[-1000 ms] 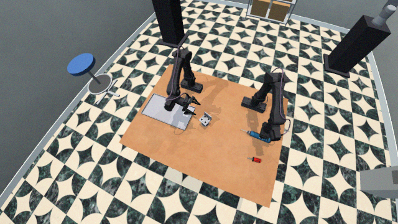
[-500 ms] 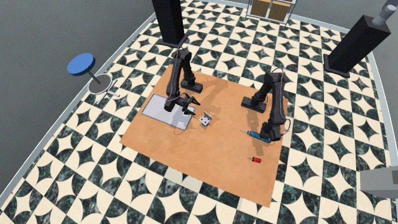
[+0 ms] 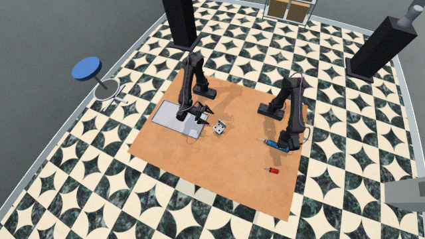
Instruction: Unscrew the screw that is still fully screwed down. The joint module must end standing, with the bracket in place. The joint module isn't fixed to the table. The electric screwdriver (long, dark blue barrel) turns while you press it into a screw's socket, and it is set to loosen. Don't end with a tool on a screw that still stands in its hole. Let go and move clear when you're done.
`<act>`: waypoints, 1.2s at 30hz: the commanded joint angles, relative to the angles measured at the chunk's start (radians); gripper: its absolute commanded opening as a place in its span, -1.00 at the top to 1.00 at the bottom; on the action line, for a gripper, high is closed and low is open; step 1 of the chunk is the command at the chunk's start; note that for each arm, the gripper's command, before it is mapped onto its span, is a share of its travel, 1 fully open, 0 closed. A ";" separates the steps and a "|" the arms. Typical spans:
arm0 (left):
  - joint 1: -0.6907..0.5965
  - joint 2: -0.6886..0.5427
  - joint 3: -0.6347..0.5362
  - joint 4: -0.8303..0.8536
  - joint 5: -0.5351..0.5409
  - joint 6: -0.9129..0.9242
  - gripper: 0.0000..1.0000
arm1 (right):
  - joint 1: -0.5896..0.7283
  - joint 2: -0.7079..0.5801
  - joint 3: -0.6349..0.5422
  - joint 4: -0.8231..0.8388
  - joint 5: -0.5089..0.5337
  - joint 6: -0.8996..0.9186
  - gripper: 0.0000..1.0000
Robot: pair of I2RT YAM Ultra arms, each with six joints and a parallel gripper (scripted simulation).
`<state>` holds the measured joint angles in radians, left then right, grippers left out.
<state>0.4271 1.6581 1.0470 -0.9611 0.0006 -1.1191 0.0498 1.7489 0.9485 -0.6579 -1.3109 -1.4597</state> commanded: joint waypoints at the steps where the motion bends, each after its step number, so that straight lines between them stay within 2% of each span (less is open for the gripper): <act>1: -0.014 -0.029 0.030 0.009 -0.015 0.009 -0.30 | 0.000 0.023 -0.024 0.037 -0.026 -0.007 -0.72; 10: -0.014 -0.029 0.030 0.009 -0.015 0.009 -0.30 | 0.000 0.080 -0.061 0.123 -0.026 -0.011 -0.72; 15: -0.014 -0.029 0.030 0.009 -0.015 0.009 -0.30 | 0.000 0.045 -0.053 0.130 -0.026 -0.007 -0.72; 17: -0.014 -0.029 0.030 0.009 -0.015 0.009 -0.30 | 0.000 0.092 -0.072 0.151 -0.026 -0.005 -0.72; 27: -0.014 -0.029 0.030 0.009 -0.015 0.009 -0.30 | 0.000 0.165 -0.102 0.247 -0.026 -0.012 -0.72; 32: -0.014 -0.029 0.030 0.009 -0.015 0.009 -0.30 | 0.000 0.130 -0.102 0.254 -0.026 -0.008 -0.72; 36: -0.014 -0.029 0.030 0.009 -0.015 0.009 -0.30 | 0.000 0.195 -0.115 0.295 -0.026 -0.007 -0.72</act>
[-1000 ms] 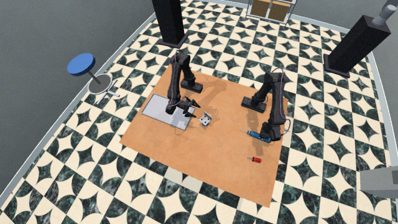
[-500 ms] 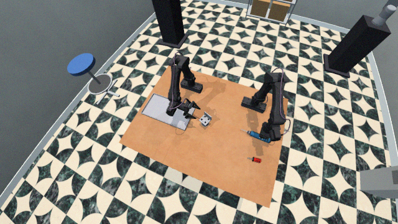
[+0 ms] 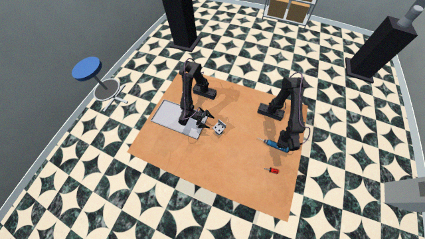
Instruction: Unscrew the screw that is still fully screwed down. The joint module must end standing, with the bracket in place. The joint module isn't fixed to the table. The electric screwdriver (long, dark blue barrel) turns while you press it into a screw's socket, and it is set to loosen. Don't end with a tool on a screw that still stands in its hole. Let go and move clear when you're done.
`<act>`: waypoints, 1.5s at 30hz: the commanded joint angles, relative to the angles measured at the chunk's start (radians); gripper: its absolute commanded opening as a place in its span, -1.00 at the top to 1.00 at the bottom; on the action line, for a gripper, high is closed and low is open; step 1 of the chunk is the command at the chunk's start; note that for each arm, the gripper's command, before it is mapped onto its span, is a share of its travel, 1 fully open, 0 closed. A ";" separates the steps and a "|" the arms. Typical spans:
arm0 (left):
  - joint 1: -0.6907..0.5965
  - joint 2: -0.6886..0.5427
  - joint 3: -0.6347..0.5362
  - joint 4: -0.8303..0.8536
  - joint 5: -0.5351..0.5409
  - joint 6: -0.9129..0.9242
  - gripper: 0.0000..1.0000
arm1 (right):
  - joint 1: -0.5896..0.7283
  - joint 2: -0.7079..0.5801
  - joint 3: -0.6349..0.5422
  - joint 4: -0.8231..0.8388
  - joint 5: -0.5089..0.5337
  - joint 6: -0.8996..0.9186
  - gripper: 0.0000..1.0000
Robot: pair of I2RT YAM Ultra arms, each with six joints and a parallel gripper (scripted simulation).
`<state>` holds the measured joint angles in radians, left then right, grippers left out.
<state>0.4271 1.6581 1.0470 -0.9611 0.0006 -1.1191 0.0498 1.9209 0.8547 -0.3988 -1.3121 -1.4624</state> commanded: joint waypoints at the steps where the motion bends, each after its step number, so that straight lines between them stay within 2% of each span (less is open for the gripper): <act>1: -0.014 -0.029 0.030 0.009 -0.015 0.009 -0.30 | 0.000 0.031 -0.024 0.045 -0.024 -0.005 -0.72; 8: -0.014 -0.029 0.030 0.009 -0.015 0.009 -0.30 | 0.000 0.090 -0.036 0.113 -0.024 -0.009 -0.72; 13: -0.014 -0.029 0.030 0.009 -0.015 0.009 -0.30 | 0.000 0.056 -0.037 0.120 -0.025 -0.005 -0.72; 14: -0.014 -0.029 0.030 0.009 -0.015 0.009 -0.30 | 0.000 0.099 -0.033 0.134 -0.025 -0.001 -0.72; 25: -0.014 -0.029 0.030 0.009 -0.015 0.009 -0.30 | 0.000 0.198 -0.048 0.232 -0.024 -0.009 -0.72; 45: -0.014 -0.029 0.030 0.009 -0.015 0.009 -0.30 | 0.000 0.219 -0.049 0.291 -0.025 0.004 -0.72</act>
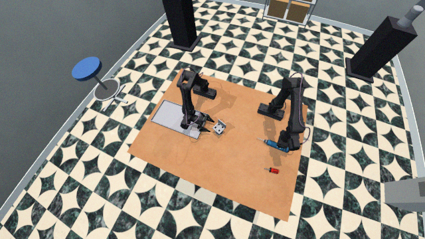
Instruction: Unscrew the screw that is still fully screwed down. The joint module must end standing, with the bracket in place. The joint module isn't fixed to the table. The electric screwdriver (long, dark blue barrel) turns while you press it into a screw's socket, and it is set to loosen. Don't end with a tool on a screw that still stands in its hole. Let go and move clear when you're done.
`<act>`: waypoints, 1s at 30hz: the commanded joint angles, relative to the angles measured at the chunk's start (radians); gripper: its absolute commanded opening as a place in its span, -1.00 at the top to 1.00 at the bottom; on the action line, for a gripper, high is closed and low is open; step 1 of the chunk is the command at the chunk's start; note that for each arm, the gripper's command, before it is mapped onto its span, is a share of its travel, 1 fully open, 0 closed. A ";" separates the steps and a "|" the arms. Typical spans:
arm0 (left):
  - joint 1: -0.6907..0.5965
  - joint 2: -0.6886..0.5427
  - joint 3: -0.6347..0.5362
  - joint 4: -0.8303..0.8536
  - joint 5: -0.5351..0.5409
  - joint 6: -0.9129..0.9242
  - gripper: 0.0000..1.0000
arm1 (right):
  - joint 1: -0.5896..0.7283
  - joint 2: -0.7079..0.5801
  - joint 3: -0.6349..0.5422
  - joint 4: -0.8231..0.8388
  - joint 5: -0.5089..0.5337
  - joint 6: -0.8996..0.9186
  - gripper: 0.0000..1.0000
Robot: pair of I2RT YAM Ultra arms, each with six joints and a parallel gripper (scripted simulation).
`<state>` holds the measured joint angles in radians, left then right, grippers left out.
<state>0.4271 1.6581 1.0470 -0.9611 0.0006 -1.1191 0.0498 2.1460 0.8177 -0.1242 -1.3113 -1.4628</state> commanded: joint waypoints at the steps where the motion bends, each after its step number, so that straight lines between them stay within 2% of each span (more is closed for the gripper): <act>1: -0.014 -0.029 0.030 0.009 -0.015 0.009 -0.30 | 0.000 -0.006 -0.012 0.016 -0.026 0.005 -0.72; 19: -0.014 -0.029 0.030 0.009 -0.015 0.009 -0.30 | 0.048 -0.001 -0.058 0.223 -0.016 0.172 -0.72; 30: -0.014 -0.029 0.030 0.009 -0.015 0.009 -0.30 | 0.104 0.028 -0.091 0.413 0.011 0.322 -0.72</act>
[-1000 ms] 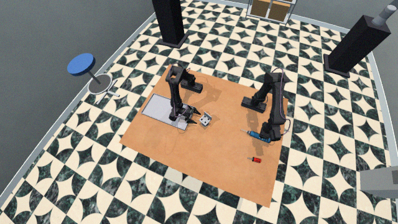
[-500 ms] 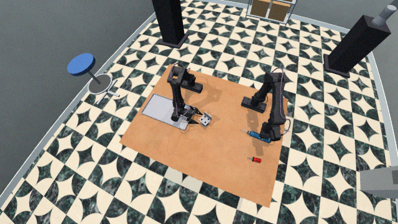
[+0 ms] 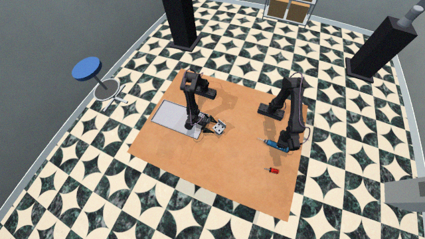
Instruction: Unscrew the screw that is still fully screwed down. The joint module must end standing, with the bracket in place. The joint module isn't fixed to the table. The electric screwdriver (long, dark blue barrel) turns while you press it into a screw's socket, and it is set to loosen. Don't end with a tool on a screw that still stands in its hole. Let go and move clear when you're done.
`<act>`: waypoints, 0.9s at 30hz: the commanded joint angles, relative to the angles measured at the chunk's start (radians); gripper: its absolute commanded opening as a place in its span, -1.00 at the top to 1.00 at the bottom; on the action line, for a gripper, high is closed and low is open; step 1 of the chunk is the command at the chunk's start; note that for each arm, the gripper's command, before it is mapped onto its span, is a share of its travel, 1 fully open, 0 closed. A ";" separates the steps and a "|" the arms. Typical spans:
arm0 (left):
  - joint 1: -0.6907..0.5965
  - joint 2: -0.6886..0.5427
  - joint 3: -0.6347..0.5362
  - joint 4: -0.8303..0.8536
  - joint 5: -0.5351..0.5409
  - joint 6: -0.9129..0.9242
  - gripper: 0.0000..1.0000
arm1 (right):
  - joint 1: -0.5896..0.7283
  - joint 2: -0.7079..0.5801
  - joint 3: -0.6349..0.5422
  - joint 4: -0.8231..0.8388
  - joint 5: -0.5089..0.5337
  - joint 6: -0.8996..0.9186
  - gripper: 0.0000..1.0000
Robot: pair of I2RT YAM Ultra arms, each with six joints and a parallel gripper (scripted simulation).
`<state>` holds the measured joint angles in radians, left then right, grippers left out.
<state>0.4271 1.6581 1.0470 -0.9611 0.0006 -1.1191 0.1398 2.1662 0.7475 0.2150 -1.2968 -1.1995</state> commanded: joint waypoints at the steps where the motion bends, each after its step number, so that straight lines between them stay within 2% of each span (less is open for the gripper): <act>1: -0.014 -0.029 0.030 0.009 -0.015 0.009 -0.30 | 0.018 0.010 -0.023 0.091 -0.001 0.072 -0.72; 27: -0.014 -0.029 0.030 0.009 -0.015 0.009 -0.30 | 0.083 0.049 -0.064 0.382 0.039 0.290 -0.72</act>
<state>0.4271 1.6581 1.0470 -0.9611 0.0006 -1.1191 0.2077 2.1990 0.7059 0.5472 -1.2602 -0.9485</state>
